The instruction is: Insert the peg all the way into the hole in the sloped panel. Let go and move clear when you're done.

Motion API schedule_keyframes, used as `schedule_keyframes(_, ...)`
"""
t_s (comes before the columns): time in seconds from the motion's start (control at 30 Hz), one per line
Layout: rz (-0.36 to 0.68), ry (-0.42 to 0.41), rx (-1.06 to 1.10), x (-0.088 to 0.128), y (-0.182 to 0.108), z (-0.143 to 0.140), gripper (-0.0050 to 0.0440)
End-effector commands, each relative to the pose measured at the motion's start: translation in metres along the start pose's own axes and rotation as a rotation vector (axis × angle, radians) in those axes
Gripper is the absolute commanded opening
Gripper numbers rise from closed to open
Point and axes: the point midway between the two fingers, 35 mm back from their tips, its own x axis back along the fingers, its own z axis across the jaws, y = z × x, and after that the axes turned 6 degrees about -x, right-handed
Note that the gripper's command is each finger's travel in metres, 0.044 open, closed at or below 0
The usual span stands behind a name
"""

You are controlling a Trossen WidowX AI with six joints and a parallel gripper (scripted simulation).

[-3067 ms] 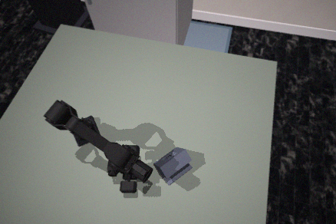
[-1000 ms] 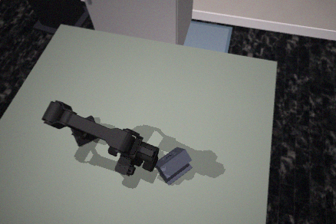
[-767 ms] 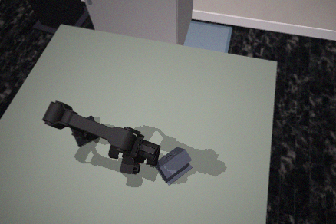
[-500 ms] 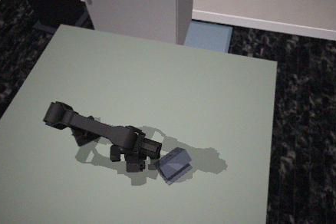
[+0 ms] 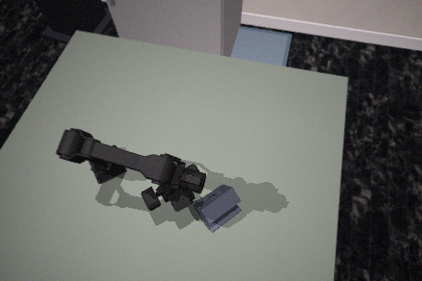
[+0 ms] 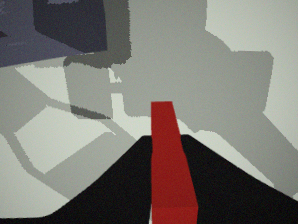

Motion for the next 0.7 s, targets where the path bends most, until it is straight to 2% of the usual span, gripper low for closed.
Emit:
schedule_keyframes(0.0, -0.016, 0.017, 0.08, 0.006, 0.001, 0.003, 0.0)
schedule_keyframes(0.5, -0.017, 0.013, 0.603, 0.005, -0.009, 0.015, 0.0)
schedule_keyframes(0.67, -0.017, 0.013, 0.708, 0.005, -0.011, 0.018, 0.0)
